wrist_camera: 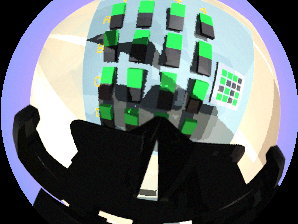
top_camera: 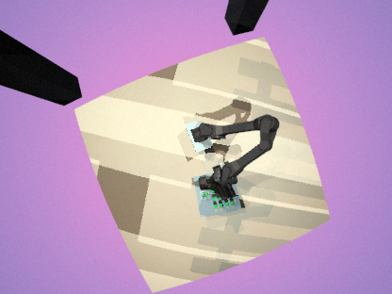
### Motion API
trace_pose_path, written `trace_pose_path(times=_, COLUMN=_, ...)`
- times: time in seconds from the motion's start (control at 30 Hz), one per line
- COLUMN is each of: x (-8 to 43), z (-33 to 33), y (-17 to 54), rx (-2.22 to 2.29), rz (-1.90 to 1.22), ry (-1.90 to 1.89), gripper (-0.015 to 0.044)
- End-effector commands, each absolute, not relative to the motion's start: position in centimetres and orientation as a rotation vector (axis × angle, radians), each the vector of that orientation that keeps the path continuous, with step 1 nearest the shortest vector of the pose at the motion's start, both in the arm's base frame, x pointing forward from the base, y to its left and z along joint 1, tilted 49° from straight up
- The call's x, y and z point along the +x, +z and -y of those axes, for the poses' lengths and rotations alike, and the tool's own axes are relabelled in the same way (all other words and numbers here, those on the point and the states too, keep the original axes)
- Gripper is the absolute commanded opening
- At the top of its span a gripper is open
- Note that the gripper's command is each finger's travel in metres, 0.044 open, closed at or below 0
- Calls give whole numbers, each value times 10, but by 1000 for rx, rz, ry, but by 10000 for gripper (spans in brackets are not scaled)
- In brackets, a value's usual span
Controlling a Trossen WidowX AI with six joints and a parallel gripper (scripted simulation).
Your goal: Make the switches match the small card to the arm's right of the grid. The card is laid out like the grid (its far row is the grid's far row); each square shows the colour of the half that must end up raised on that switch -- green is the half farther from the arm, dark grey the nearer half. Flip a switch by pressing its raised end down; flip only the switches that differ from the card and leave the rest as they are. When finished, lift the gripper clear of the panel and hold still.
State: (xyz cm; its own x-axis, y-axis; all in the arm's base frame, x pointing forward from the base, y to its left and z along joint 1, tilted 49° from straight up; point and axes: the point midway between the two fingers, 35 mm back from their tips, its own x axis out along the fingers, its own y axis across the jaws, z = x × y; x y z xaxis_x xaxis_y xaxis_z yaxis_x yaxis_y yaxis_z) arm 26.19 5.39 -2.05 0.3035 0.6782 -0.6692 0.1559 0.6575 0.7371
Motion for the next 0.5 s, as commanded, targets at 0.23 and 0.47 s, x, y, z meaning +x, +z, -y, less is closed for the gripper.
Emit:
trace_pose_path(times=0.23, x=261, z=-55, y=-23, rx=827, rz=-1248, ry=398, gripper=0)
trace_pose_path(times=0.47, x=261, z=-56, y=-23, rx=827, rz=-1248, ry=398, gripper=0)
